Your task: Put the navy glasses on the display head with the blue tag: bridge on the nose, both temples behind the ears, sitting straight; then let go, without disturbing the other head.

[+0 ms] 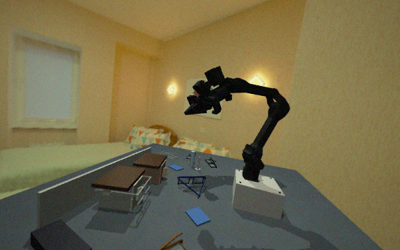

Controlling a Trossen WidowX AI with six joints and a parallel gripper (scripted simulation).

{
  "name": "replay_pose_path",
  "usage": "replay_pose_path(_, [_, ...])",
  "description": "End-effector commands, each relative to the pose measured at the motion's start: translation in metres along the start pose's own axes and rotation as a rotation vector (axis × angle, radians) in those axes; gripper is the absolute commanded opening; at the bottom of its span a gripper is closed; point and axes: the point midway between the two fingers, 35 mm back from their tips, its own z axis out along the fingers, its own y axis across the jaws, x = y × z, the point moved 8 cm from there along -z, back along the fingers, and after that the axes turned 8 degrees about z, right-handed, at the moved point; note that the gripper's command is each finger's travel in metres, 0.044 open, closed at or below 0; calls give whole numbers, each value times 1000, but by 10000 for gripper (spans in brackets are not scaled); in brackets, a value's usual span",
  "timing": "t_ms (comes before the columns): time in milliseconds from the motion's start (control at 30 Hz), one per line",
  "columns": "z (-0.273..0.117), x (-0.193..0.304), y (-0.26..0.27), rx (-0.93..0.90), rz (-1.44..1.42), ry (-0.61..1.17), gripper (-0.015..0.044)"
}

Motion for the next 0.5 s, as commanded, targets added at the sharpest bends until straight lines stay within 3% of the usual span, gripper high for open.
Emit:
replay_pose_path(0, [8,8,-53,151,-18,75,0])
replay_pose_path(467, [-10,92,-217,475,18,433,0])
